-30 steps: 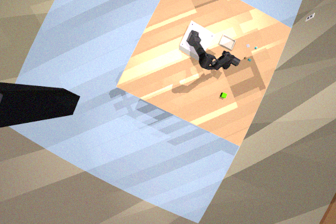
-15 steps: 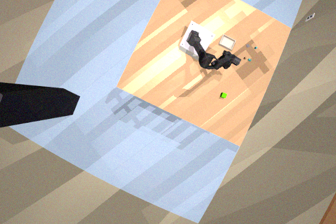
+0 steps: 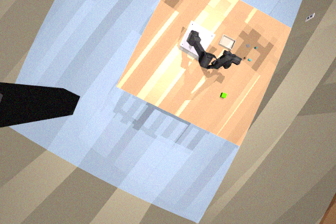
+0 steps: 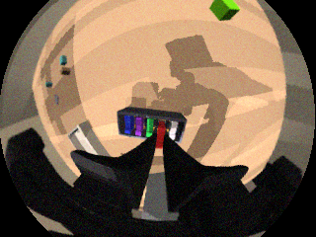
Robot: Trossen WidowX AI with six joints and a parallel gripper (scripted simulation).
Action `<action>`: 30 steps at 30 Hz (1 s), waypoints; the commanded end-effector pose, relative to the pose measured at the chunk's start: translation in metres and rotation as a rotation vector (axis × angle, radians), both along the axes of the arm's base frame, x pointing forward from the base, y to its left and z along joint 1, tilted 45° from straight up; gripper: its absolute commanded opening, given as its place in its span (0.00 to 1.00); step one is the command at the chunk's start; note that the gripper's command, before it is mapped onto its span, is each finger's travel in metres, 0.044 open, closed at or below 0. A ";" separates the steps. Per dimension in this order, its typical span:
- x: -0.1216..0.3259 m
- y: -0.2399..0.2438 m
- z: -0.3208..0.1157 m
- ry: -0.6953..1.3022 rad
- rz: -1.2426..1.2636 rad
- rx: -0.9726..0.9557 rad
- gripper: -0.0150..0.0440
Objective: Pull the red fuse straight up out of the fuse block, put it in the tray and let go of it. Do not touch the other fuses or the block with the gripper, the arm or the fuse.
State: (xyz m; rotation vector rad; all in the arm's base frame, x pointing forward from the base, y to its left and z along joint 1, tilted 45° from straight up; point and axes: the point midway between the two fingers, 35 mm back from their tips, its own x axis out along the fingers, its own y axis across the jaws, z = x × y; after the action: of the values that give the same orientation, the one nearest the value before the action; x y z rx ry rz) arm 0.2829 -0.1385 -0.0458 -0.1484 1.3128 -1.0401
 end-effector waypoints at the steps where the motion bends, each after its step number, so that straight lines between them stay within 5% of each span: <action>1: 0.000 0.002 0.002 -0.003 -0.004 -0.001 0.25; 30: 0.002 0.016 0.017 -0.002 -0.003 -0.001 0.25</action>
State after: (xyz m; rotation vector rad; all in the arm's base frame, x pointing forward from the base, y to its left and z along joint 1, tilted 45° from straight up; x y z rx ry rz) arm 0.2836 -0.1262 -0.0331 -0.1521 1.3158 -1.0417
